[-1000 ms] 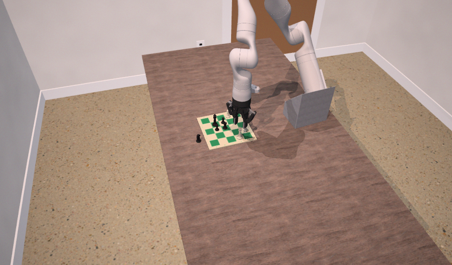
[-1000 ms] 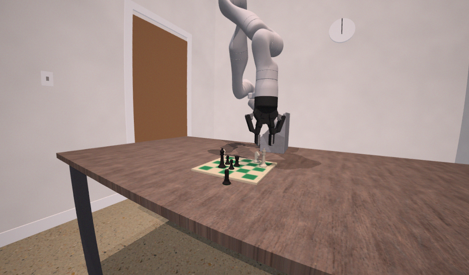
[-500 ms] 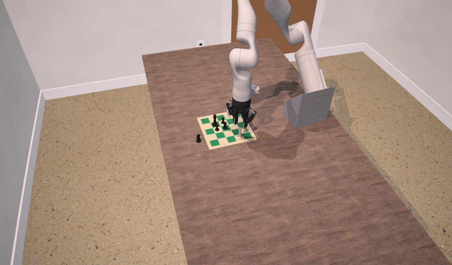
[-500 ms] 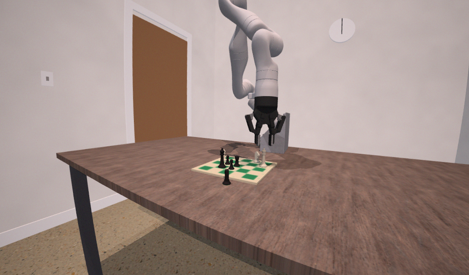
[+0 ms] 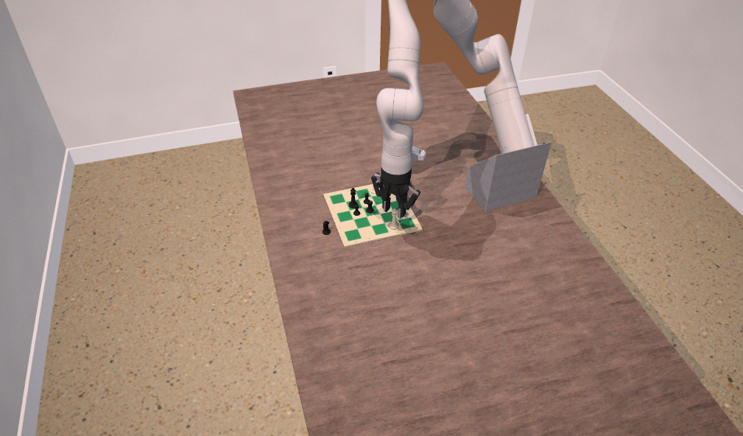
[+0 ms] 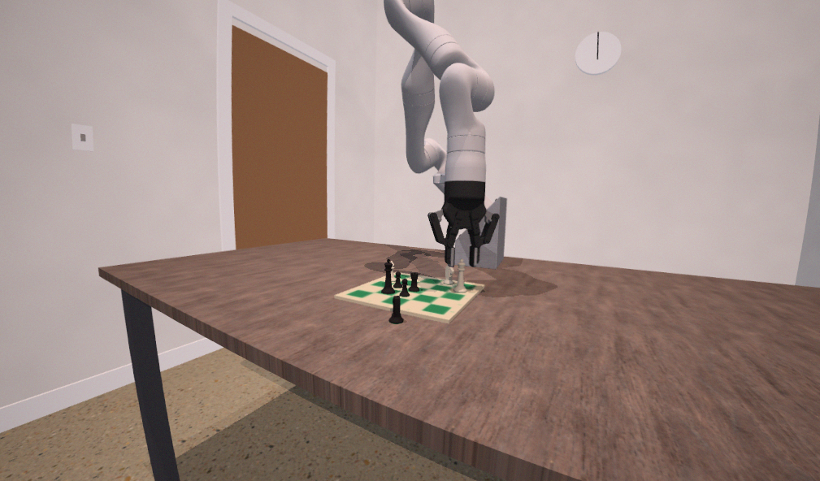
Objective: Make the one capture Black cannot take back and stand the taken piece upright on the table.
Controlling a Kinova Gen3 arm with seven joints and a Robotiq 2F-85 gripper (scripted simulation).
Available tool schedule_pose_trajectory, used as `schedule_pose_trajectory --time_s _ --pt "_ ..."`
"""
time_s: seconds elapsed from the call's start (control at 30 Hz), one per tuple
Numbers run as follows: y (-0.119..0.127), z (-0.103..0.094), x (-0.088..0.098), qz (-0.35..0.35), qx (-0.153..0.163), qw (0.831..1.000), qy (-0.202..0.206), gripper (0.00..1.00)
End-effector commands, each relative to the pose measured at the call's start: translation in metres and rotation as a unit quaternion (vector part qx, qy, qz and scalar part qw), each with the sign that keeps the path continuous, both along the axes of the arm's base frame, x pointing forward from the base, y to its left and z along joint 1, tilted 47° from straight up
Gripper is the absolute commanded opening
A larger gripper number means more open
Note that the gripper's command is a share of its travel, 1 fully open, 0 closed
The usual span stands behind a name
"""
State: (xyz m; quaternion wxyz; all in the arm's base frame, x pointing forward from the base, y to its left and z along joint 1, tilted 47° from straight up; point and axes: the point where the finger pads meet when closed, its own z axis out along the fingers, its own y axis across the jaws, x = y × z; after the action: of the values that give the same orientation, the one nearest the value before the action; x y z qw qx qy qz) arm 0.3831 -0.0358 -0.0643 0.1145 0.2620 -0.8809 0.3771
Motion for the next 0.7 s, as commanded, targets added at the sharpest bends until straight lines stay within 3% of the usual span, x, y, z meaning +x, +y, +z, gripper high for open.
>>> schedule_pose_trajectory --time_s 0.0,0.67 --pt "-0.0072 -0.0054 -0.0022 -0.002 -0.003 1.0 0.003 0.41" --pt "-0.0157 -0.0134 -0.0024 -0.002 -0.003 1.0 0.003 0.41"
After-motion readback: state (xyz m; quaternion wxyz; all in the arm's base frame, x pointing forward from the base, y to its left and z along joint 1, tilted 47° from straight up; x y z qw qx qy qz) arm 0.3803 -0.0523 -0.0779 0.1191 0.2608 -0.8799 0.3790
